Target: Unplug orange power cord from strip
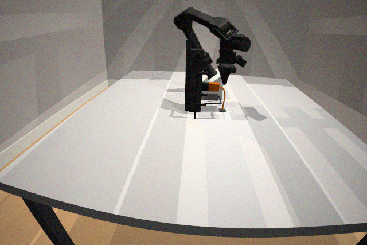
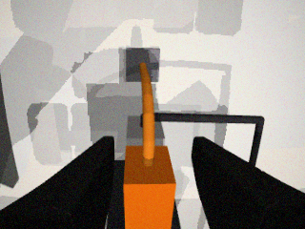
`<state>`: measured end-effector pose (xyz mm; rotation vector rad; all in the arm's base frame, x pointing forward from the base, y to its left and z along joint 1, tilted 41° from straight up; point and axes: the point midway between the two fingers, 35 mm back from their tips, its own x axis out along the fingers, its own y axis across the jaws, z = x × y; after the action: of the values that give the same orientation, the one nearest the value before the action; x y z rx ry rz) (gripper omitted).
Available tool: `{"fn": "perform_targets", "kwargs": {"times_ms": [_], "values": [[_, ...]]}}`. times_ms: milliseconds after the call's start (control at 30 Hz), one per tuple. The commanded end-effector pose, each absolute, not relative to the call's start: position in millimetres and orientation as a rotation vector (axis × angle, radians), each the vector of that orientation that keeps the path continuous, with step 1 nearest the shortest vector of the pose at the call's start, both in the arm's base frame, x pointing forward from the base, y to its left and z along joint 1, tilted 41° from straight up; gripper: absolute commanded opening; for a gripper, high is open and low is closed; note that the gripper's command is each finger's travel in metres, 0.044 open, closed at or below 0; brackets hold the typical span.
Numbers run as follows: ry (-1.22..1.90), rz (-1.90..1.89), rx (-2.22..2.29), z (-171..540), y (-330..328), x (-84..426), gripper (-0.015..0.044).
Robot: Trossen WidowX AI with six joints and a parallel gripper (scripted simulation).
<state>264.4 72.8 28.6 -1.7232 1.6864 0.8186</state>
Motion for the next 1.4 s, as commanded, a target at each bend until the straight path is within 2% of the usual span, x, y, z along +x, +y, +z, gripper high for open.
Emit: {"fn": "perform_targets", "kwargs": {"times_ms": [0,1067,1200,1367], "values": [[1.691,0.818,-1.728,33,66,265,0.0160],[1.693,0.816,-1.729,40,39,265,0.0160],[1.691,0.817,-1.724,42,41,265,0.0055],[1.691,0.817,-1.724,42,41,265,0.0022]]}}
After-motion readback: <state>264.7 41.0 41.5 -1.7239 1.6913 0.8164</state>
